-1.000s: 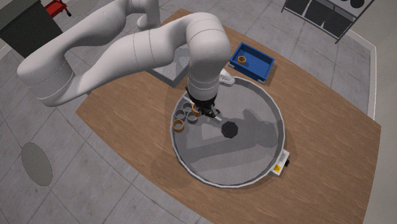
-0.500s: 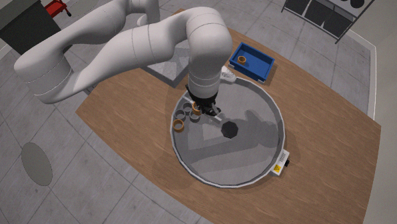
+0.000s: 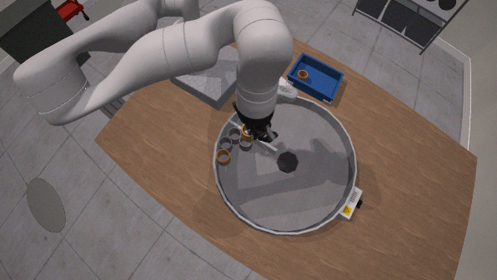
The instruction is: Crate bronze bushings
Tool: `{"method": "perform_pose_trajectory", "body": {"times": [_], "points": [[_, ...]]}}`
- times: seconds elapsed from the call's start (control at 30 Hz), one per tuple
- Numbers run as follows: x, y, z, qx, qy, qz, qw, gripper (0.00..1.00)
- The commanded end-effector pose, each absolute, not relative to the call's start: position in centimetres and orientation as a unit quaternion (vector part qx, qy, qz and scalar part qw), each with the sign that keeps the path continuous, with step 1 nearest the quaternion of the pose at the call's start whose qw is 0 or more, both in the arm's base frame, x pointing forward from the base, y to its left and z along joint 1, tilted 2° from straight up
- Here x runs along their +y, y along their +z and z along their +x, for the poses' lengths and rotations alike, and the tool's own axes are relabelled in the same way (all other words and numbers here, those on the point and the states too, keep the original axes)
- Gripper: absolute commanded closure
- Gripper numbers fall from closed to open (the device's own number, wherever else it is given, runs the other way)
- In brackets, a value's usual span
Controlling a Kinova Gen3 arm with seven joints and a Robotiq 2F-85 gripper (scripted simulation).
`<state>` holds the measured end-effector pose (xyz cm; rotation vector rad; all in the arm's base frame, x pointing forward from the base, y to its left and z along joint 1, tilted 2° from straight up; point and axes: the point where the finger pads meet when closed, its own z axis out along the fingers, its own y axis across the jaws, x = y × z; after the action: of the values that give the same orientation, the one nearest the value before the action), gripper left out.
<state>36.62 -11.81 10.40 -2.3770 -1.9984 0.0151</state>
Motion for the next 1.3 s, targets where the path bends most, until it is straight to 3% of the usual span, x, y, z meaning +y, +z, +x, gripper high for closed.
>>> {"method": "perform_pose_trajectory", "body": {"times": [0.0,0.13,0.53,0.7,1.1,1.27], "points": [[-10.8,10.5,36.8,-0.643,0.005,-0.765,0.017,1.0],[-6.6,10.6,37.4,-0.644,0.005,-0.765,0.017,1.0],[-6.6,10.6,37.4,-0.644,0.005,-0.765,0.017,1.0],[-1.6,10.8,38.2,-0.646,0.004,-0.763,0.017,1.0],[-1.6,10.8,38.2,-0.646,0.004,-0.763,0.017,1.0],[3.5,10.9,38.8,-0.651,0.004,-0.759,0.016,1.0]]}}
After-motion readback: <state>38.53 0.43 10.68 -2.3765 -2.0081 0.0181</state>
